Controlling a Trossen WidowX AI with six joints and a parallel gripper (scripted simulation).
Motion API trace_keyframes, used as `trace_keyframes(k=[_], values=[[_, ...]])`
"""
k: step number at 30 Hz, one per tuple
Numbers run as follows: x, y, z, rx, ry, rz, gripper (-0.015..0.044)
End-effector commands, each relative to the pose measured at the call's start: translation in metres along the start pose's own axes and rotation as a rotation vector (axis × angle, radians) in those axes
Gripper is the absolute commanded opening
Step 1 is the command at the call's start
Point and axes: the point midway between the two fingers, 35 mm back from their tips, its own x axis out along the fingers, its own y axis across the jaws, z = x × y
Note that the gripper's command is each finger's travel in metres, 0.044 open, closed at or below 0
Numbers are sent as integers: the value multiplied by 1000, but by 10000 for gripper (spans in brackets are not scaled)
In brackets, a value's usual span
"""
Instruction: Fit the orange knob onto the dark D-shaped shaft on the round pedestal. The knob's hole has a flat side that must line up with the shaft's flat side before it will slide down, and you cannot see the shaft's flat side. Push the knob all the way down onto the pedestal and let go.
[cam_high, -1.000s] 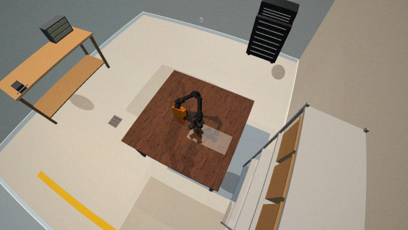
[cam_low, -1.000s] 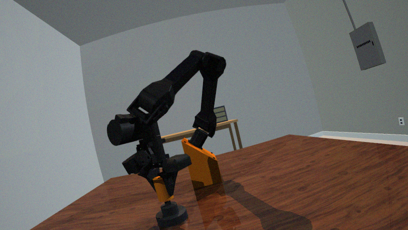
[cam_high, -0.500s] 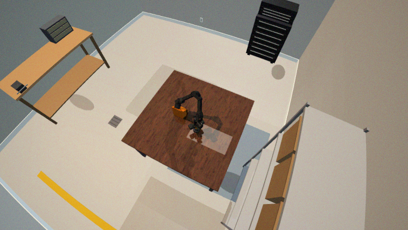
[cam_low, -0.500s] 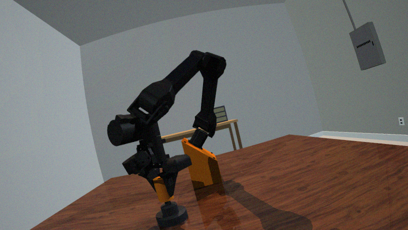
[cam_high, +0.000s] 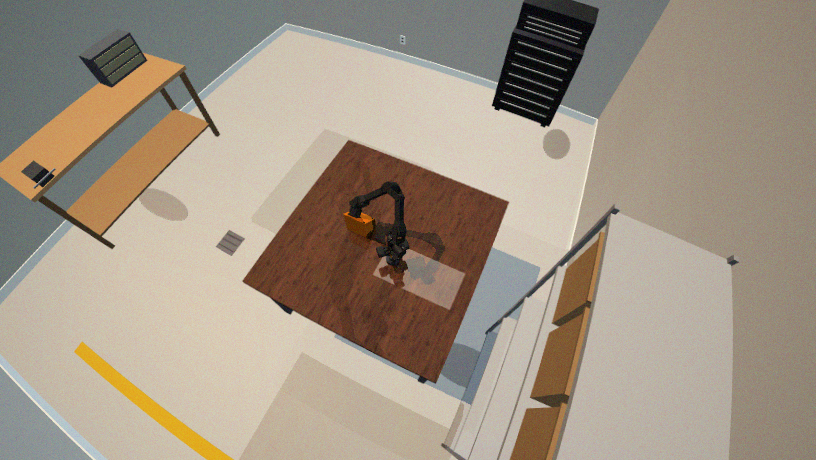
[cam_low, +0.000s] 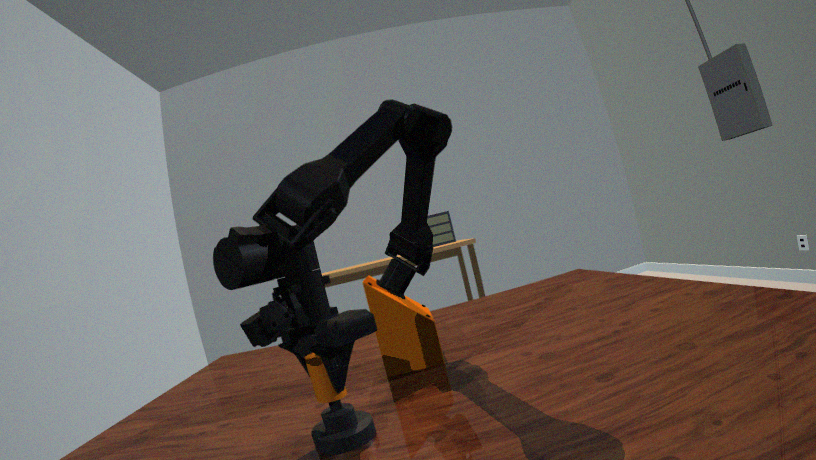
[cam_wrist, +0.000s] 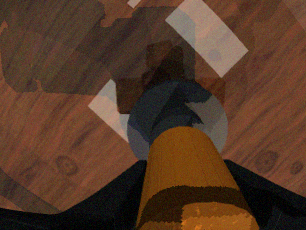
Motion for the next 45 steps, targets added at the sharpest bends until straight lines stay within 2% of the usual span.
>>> trace_keyframes(k=[1, 31, 38, 45], values=[[2, -1, 0, 52, -1, -1, 0], [-1, 1, 0, 52, -1, -1, 0], [0, 0, 0, 251, -1, -1, 0], [2, -1, -1, 262, -1, -1, 0]])
